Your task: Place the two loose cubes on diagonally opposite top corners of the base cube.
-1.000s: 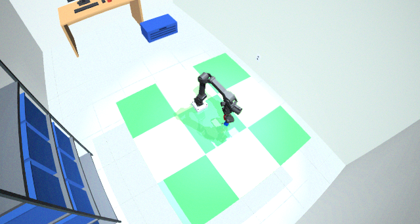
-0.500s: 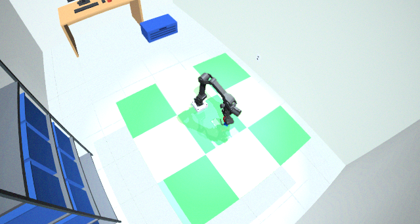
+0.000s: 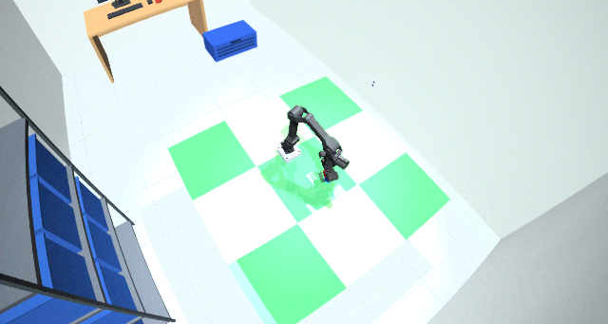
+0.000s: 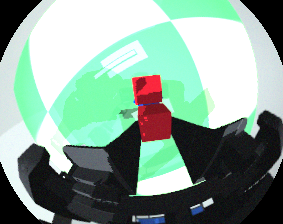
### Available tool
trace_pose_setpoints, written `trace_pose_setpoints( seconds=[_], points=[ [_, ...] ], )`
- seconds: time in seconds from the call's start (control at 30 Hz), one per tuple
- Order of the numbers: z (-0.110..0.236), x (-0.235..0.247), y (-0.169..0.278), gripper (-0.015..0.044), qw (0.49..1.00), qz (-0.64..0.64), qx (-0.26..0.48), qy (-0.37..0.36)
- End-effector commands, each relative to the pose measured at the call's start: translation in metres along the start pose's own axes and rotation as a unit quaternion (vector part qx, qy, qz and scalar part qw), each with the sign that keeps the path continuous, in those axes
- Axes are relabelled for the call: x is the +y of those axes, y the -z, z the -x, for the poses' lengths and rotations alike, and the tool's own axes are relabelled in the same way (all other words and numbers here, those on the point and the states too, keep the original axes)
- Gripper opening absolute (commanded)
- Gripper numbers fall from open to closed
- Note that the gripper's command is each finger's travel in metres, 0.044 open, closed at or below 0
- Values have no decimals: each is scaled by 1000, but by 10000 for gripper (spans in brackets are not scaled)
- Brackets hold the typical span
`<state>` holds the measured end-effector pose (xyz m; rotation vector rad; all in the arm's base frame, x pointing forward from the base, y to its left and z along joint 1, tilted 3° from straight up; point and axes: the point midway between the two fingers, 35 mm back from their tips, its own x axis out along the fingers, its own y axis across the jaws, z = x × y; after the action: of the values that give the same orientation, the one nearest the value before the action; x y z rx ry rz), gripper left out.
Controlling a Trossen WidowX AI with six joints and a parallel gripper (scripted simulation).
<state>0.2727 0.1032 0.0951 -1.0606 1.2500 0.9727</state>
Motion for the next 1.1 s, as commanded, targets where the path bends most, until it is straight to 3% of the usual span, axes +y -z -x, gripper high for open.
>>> trace_pose_setpoints(
  seconds=[0.0, 1.0, 1.07],
  points=[
    [-10, 0, 1, 105, 1000, 2, 4, -1],
    [-23, 0, 1, 105, 1000, 1, 4, -1],
    [-23, 0, 1, 157, 1000, 1, 4, -1]
  ],
)
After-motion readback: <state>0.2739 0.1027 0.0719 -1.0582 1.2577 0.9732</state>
